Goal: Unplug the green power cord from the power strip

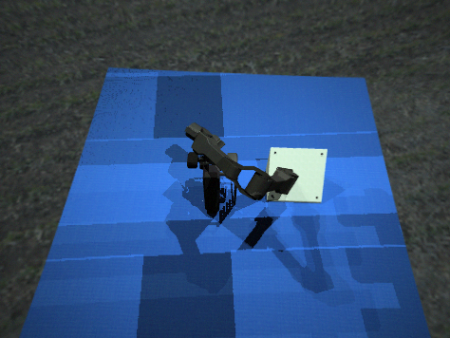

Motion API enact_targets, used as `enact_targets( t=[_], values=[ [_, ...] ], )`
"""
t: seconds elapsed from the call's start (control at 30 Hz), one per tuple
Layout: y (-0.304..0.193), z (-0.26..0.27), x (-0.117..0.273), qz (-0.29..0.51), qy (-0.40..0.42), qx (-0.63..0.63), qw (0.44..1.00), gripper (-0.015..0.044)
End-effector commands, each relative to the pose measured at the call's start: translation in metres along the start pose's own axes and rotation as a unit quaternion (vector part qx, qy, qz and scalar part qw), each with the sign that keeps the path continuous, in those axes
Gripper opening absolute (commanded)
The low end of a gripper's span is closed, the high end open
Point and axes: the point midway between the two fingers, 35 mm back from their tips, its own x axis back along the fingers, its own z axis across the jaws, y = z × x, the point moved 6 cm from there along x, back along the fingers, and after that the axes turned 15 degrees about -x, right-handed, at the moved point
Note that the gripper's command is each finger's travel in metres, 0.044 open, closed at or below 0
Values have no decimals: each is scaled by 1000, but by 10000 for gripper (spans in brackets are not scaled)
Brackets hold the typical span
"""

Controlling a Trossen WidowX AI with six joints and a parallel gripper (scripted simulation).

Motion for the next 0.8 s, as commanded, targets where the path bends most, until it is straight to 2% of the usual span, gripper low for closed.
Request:
enact_targets(
  t=[0.0, 0.77],
  values=[
    [18, 6, 5, -17, 8, -1, 1000, 0],
    [54, 14, 12, -17, 8, -2, 1000, 0]
  ],
)
